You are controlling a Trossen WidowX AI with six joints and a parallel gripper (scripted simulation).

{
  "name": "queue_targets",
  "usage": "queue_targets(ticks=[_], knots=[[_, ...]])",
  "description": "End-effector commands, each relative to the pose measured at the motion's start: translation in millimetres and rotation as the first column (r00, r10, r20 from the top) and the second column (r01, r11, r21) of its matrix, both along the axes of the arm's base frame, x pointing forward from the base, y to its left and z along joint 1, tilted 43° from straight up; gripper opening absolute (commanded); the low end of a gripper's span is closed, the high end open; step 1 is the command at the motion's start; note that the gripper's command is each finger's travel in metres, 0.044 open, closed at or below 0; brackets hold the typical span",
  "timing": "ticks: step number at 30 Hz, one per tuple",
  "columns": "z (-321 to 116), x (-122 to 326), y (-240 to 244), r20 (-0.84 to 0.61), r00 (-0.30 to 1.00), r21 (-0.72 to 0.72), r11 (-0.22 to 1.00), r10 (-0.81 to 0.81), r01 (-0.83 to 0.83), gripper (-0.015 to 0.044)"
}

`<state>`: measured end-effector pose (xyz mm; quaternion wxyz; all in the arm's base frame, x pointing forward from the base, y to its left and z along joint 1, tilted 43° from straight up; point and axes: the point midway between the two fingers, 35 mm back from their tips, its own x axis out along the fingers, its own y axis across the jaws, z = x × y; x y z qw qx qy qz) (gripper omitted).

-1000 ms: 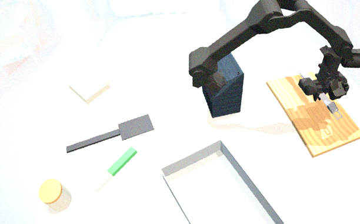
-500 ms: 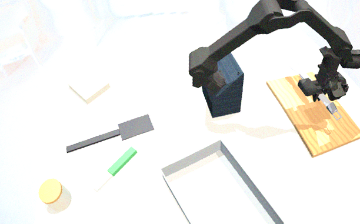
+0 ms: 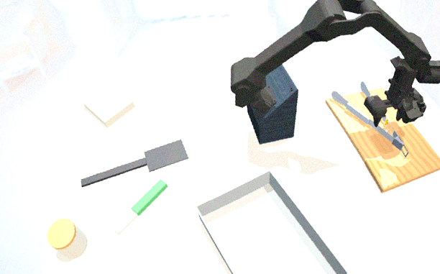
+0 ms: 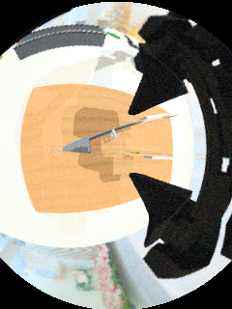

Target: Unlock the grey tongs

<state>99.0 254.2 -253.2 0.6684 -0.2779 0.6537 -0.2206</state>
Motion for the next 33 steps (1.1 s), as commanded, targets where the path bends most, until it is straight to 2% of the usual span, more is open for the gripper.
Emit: queue_targets(ticks=[1,9,16,24,33], knots=[[7,1,1,0.0,1.0,0.0,1.0,0.0,0.0,0.044],[94,6,-6,-0.009,1.0,-0.004,1.0,0.011,-0.011,0.044],[175,6,-34,-0.002,1.0,-0.006,1.0,0.005,-0.005,0.044],[184,5,-36,-0.001,1.0,-0.006,1.0,0.004,-0.004,0.044],[219,1,-4,0.0,1.0,0.002,1.0,0.0,0.0,0.044]])
